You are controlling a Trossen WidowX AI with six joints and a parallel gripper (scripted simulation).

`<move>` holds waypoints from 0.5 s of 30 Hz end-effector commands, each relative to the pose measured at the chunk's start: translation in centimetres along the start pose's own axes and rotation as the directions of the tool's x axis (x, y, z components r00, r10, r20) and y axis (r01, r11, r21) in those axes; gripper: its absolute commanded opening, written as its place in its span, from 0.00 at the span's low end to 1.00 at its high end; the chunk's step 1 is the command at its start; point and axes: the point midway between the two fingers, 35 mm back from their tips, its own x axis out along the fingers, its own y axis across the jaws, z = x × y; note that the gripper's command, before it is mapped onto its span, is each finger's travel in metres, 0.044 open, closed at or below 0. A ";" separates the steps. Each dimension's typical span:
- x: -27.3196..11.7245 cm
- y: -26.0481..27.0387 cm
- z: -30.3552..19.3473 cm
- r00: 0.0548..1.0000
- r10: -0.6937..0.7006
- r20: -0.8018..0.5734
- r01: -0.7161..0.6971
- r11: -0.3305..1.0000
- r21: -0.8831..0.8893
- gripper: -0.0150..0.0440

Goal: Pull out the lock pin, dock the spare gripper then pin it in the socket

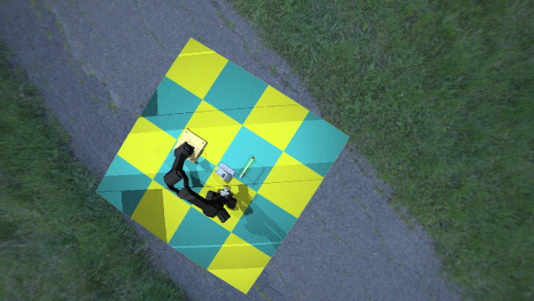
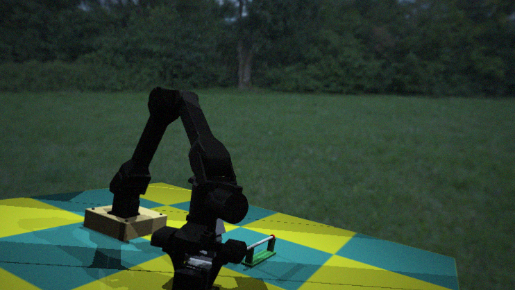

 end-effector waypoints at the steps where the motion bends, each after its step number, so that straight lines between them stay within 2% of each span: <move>1: 0.1 -0.1 0.0 1.000 -0.005 0.003 0.005 1.000 0.004 0.67; 6: 0.1 0.0 0.0 1.000 -0.005 0.003 0.005 1.000 0.004 0.61; 14: -2.2 0.1 0.1 1.000 -0.005 0.003 0.005 1.000 0.004 0.25; 15: -2.8 0.1 0.1 1.000 -0.005 0.003 0.005 1.000 0.004 0.25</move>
